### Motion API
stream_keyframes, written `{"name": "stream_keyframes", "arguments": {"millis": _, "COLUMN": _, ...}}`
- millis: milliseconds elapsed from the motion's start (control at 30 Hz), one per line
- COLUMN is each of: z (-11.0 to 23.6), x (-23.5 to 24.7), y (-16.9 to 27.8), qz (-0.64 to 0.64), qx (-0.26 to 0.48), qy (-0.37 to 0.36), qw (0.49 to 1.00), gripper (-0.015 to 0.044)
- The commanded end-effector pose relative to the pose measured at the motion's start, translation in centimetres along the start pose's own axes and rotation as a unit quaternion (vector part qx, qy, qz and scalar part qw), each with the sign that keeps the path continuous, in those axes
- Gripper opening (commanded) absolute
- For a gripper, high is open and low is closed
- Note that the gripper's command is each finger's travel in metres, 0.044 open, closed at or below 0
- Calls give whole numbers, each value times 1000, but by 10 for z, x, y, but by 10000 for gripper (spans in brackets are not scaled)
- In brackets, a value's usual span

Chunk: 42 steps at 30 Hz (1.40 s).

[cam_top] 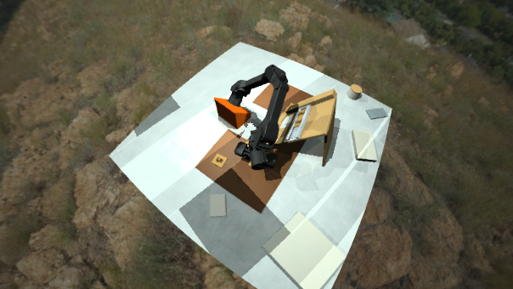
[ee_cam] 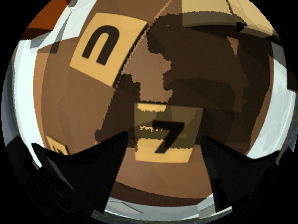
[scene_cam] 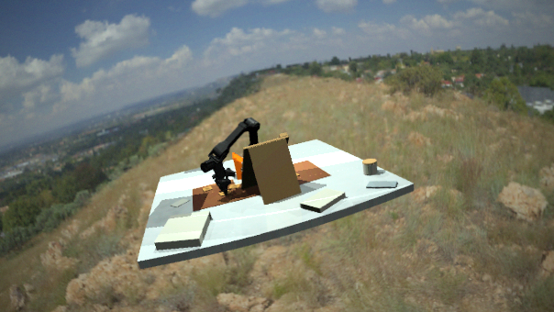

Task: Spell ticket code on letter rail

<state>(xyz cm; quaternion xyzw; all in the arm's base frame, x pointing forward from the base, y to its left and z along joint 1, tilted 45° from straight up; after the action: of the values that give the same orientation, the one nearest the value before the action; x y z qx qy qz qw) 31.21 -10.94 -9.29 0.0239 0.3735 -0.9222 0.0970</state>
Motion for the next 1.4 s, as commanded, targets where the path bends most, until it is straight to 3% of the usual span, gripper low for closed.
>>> {"name": "stream_keyframes", "arguments": {"millis": 0, "z": -2, "x": 0, "y": -1, "qz": -2, "qx": -2, "qy": 0, "qw": 1000, "gripper": 340}}
{"name": "stream_keyframes", "arguments": {"millis": 133, "z": -2, "x": 0, "y": -1, "qz": -2, "qx": -2, "qy": 0, "qw": 1000, "gripper": 340}}
{"name": "stream_keyframes", "arguments": {"millis": 167, "z": -1, "x": 0, "y": 0, "qz": -1, "qx": -1, "qy": 0, "qw": 1000, "gripper": 314}}
{"name": "stream_keyframes", "arguments": {"millis": 600, "z": -2, "x": 0, "y": -1, "qz": -2, "qx": -2, "qy": 0, "qw": 1000, "gripper": 227}}
{"name": "stream_keyframes", "arguments": {"millis": 900, "z": 5, "x": 1, "y": 0, "qz": -2, "qx": -2, "qy": -1, "qw": 1000, "gripper": 0}}
{"name": "stream_keyframes", "arguments": {"millis": 1367, "z": 13, "x": 1, "y": -1, "qz": -2, "qx": -2, "qy": -1, "qw": 1000, "gripper": 0}}
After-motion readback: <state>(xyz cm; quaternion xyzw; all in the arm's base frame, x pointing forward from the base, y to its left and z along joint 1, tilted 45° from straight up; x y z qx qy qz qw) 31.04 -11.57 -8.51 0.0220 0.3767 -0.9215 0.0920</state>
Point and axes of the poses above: the point midway between the two fingers, 35 mm back from their tips, its own z axis back along the fingers, its own x axis across the jaws, y = z × x, the point moved 5 cm from there along z, back along the fingers, and after that the axes turned 10 degrees about -z, right-handed, at the moved point
